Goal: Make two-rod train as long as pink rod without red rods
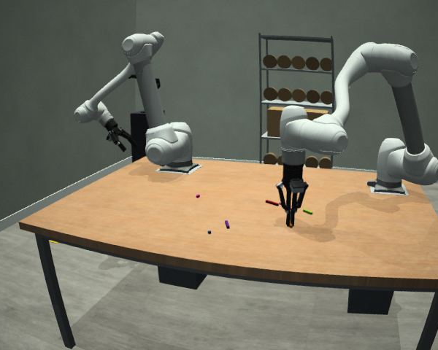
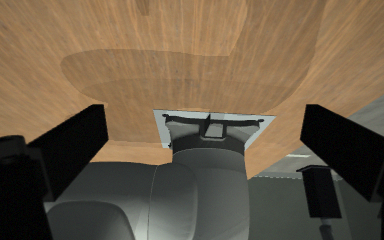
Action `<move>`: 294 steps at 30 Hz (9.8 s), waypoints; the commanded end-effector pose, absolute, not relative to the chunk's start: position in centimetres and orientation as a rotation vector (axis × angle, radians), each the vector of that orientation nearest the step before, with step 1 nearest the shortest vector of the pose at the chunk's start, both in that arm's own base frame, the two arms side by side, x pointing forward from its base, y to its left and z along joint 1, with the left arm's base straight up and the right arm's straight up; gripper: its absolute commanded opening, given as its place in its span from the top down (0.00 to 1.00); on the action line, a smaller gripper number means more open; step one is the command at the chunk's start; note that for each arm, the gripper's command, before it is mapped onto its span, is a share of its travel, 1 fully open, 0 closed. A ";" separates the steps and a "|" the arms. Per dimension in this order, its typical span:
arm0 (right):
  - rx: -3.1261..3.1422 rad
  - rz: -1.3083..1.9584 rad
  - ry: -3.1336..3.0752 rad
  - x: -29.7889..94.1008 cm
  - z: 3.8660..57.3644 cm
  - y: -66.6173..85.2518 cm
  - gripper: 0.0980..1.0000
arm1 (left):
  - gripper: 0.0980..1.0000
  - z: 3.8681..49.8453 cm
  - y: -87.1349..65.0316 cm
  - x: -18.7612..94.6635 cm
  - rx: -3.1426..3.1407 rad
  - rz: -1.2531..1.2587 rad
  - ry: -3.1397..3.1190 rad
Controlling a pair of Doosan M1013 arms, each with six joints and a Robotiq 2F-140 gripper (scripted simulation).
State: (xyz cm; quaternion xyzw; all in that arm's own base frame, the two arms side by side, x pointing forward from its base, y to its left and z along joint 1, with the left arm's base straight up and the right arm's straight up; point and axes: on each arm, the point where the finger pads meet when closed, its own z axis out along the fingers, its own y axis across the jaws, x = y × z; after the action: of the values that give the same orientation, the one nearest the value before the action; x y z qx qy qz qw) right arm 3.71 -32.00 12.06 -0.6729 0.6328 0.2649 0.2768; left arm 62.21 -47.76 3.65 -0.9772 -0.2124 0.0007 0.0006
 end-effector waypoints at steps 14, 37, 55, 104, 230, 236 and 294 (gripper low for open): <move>-1.808 0.710 1.700 3.7 12.1 -32.0 0.00 | 0.95 3.8 -47.8 62.3 -3.070 0.000 -0.667; -1.808 0.710 1.700 3.7 12.1 -32.0 0.00 | 0.85 3.8 -47.8 62.3 -3.070 0.000 -0.667; -1.808 0.710 1.700 3.7 12.1 -32.0 0.00 | 0.85 9.4 -47.8 62.3 -3.070 0.000 -0.667; -1.808 0.710 1.700 3.7 12.1 -32.0 0.00 | 0.00 12.6 -47.4 60.4 -3.136 0.000 -0.194; -1.808 0.710 1.700 3.7 12.1 -32.0 0.00 | 0.85 8.7 -42.3 46.3 -1.368 0.000 2.828; -1.808 0.710 1.700 3.7 12.1 -32.0 0.00 | 0.85 8.1 -42.3 46.3 -1.368 0.000 2.828; -1.808 0.710 1.700 3.7 12.1 -32.0 0.00 | 0.85 5.1 -42.3 46.3 -1.368 0.000 2.828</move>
State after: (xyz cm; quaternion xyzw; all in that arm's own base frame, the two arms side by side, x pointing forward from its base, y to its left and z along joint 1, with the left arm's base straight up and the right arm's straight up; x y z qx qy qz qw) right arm 3.71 -32.00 12.06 -0.6729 0.6328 0.2649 0.2768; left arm 46.28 -42.26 5.00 -0.4357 0.9001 0.0006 -0.0004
